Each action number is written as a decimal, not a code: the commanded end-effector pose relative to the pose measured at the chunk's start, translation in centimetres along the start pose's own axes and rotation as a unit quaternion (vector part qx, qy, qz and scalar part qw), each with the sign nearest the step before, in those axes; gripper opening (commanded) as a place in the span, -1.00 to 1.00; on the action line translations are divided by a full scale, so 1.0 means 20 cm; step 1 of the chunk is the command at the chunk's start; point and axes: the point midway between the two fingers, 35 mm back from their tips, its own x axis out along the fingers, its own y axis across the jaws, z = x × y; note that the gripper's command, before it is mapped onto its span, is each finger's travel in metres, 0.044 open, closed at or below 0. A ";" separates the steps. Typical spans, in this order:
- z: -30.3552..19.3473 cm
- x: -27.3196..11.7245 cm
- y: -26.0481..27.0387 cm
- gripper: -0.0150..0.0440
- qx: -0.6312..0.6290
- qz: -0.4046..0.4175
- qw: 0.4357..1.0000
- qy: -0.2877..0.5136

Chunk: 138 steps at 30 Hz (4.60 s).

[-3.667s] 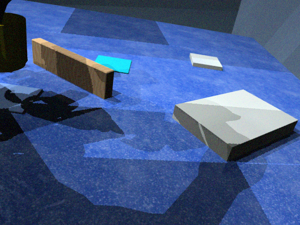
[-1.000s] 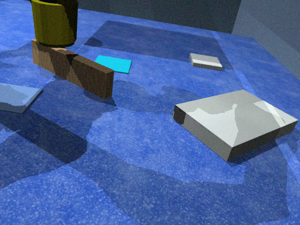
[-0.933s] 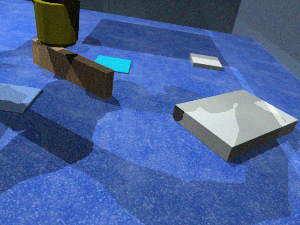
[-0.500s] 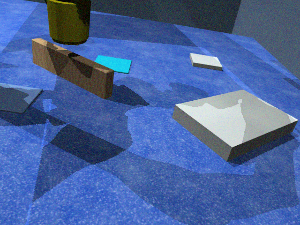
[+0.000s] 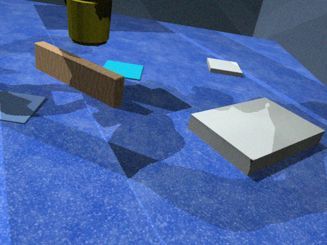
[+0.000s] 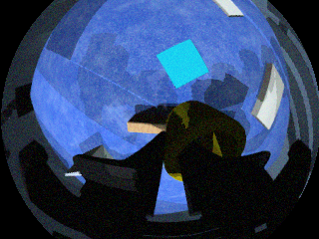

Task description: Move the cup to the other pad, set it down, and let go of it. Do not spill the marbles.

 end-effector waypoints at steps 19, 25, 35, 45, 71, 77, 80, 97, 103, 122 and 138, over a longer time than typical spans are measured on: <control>0.20 -0.01 -0.01 -0.49 0.002 0.000 1.000 -0.004; 0.25 -0.02 -0.01 -0.49 0.002 0.000 1.000 -0.004; 0.33 -0.02 -0.01 -0.49 0.003 0.000 1.000 -0.004; 0.40 -0.03 -0.01 -0.49 0.003 0.000 1.000 -0.005; 0.47 0.06 -0.01 -0.49 0.003 0.000 1.000 -0.005; 0.47 0.11 -0.01 -0.49 0.003 0.000 1.000 -0.005; 0.47 0.13 -0.01 -0.49 0.003 0.000 1.000 -0.005; 0.48 0.26 -0.01 -0.49 0.003 0.000 1.000 -0.005; 0.48 0.30 -0.01 -0.49 0.003 -0.001 1.000 -0.004; 0.48 0.33 -0.01 -0.49 0.005 0.002 1.000 -0.005; 0.49 0.30 -0.01 0.01 0.005 0.001 1.000 -0.005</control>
